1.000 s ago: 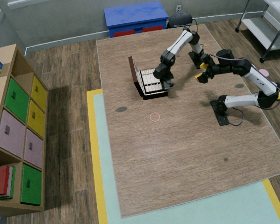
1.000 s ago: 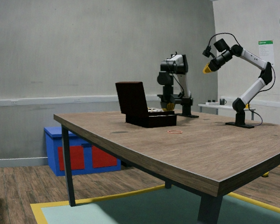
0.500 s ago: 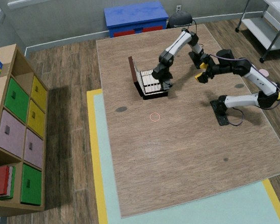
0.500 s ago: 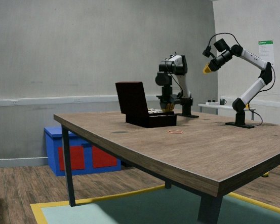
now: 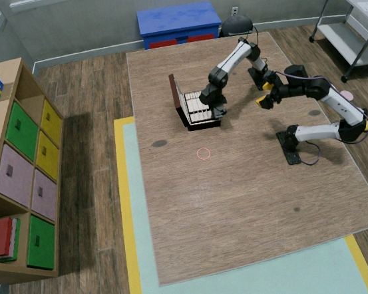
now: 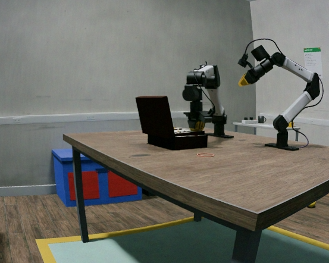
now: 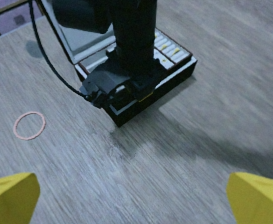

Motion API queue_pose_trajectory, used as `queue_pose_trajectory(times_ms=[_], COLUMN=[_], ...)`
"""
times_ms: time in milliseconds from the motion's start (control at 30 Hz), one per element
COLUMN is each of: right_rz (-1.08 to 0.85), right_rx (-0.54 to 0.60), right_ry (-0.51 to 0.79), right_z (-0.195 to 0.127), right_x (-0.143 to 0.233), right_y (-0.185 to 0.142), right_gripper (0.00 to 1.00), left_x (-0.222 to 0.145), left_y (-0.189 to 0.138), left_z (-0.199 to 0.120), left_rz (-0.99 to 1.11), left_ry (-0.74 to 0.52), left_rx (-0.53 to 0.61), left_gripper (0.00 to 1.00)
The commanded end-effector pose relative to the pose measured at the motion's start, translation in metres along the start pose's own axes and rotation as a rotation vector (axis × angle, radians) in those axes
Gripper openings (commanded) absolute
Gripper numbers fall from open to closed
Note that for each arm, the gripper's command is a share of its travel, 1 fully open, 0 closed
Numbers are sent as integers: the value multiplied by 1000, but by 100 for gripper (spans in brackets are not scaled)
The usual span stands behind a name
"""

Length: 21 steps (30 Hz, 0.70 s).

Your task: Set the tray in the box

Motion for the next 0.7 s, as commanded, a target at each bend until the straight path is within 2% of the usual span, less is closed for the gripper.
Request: queue_pose_trajectory(times_ms=[0,667], right_rz=[2,2], right_rx=[10,19], right_ry=[13,61], right_z=[4,15], right_x=[-5,1], right_y=[-3,-7], right_gripper=[0,0], left_x=[0,0], left_y=[8,8], left_z=[-9,-9], left_rz=[0,0], left_ry=[-5,-5], left_rx=[-37,-37], left_gripper=[100,100])
Point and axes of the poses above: on each arm, the point where the finger pads meet when closed, its own z axis out along the fingers, its own x axis across the jaws, y = z × x, the point moved 4 cm from there along -z, back along the fingers, and after that the axes turned 3 degrees about z, right-handed, at the moved point
